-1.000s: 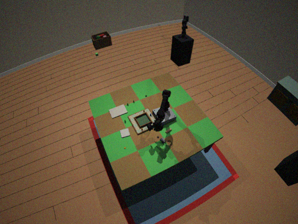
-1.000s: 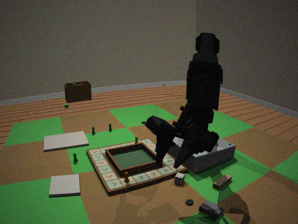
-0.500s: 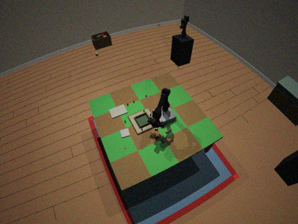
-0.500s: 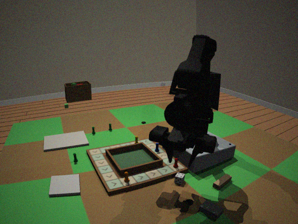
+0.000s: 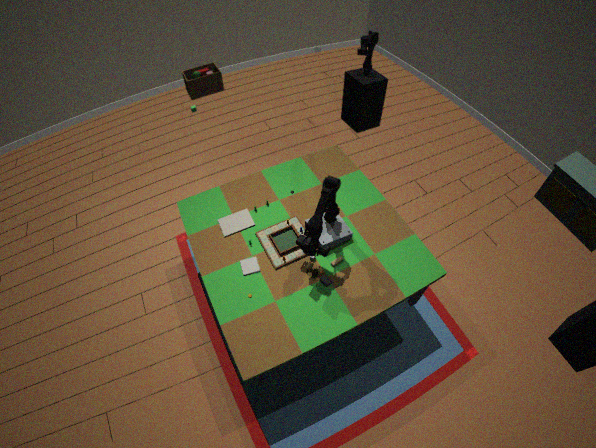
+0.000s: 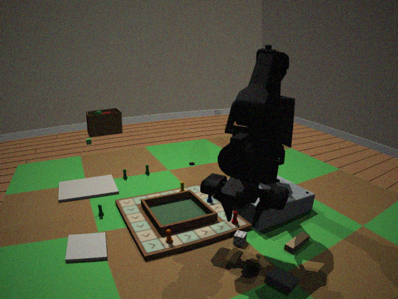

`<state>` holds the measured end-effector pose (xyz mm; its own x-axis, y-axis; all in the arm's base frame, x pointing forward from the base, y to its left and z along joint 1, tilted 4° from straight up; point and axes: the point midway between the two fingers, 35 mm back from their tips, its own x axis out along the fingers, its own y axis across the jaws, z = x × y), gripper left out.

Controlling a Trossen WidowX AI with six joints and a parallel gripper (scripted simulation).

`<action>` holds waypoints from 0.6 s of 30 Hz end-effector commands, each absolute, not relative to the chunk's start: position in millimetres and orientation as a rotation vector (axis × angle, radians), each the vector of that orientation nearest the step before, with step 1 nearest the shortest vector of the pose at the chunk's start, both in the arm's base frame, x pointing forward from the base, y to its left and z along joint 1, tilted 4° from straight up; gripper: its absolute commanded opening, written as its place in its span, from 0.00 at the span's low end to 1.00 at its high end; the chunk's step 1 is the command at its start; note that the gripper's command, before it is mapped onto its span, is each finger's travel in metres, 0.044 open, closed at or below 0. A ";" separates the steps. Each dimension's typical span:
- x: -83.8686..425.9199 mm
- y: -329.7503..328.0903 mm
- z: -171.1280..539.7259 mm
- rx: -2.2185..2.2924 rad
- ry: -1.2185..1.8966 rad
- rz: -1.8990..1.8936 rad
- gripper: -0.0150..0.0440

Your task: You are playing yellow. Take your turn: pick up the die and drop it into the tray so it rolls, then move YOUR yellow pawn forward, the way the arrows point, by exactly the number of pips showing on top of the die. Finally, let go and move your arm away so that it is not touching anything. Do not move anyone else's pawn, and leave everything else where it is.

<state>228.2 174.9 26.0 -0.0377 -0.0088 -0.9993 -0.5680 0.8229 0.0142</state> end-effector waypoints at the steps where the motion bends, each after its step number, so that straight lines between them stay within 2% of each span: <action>1: 225.3 173.7 11.5 -0.467 1.568 0.476 0.72; 18: 224.5 173.0 -9.9 -0.467 1.568 0.476 0.72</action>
<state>227.1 174.1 -2.9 -0.0379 -0.0086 -0.9992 -0.5673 0.8234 0.0145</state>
